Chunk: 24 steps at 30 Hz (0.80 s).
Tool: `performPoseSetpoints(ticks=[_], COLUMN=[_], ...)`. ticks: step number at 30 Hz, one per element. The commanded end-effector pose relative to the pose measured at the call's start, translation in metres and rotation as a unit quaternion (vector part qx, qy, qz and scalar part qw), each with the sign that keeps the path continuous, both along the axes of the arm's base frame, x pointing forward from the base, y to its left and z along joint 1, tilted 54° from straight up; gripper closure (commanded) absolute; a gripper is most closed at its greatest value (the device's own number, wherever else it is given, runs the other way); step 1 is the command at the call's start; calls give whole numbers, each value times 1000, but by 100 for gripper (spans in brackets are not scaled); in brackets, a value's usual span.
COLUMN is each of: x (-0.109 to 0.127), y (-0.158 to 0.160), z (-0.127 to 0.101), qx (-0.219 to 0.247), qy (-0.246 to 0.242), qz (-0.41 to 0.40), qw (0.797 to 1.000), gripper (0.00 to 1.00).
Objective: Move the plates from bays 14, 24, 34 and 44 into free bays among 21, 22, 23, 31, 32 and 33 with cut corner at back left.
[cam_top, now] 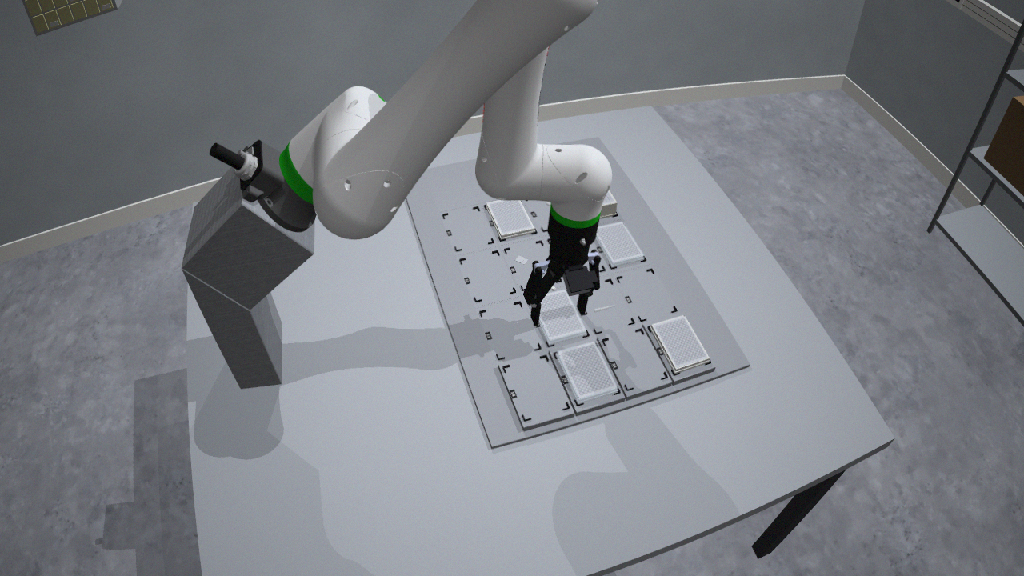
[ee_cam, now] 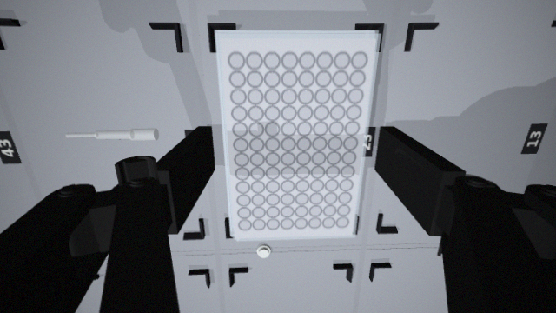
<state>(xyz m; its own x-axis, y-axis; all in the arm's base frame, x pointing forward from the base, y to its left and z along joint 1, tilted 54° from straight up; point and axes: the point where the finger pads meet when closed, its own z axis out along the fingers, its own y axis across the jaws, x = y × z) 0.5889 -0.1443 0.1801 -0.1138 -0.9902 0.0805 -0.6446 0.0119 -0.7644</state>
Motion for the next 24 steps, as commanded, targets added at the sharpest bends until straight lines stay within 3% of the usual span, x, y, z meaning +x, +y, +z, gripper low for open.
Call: performPoseSetpoints(ticks=[1, 24], x=[0, -10], y=[0, 2], z=[0, 8], qx=[-10, -10], qy=[-29, -29], qz=[-6, -6], qw=[1000, 1000], gripper=[30, 30])
